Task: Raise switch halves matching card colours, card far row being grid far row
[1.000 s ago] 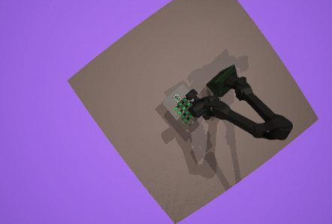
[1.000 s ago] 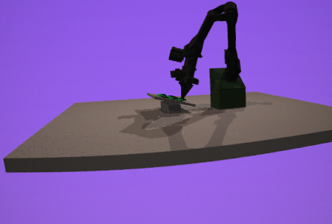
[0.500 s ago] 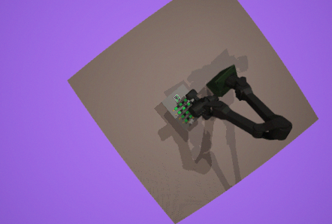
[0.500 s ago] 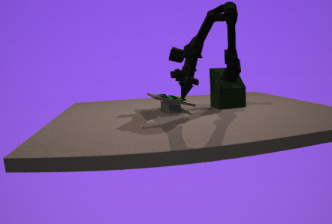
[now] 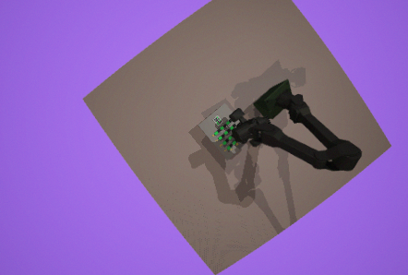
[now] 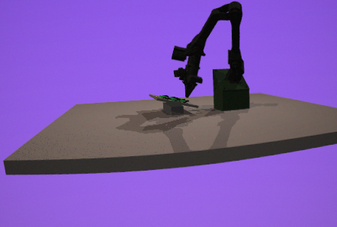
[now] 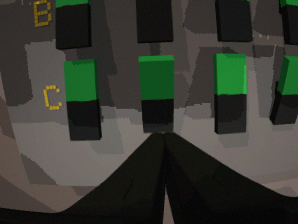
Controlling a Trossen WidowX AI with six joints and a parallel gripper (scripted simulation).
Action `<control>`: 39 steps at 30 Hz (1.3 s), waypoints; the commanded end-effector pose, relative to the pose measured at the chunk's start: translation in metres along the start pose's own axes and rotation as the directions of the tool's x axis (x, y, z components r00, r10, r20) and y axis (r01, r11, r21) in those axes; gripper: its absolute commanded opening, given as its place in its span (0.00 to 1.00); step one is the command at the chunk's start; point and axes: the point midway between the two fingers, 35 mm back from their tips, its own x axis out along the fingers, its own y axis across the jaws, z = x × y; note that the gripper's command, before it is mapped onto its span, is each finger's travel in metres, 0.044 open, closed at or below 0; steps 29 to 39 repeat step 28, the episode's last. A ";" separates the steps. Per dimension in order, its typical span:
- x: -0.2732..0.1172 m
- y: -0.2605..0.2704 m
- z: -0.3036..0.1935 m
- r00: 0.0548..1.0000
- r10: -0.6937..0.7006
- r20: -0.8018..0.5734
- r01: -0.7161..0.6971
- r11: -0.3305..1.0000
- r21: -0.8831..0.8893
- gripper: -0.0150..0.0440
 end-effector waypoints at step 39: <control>-0.058 -0.015 0.054 1.000 -0.006 0.001 0.006 1.000 -0.011 0.25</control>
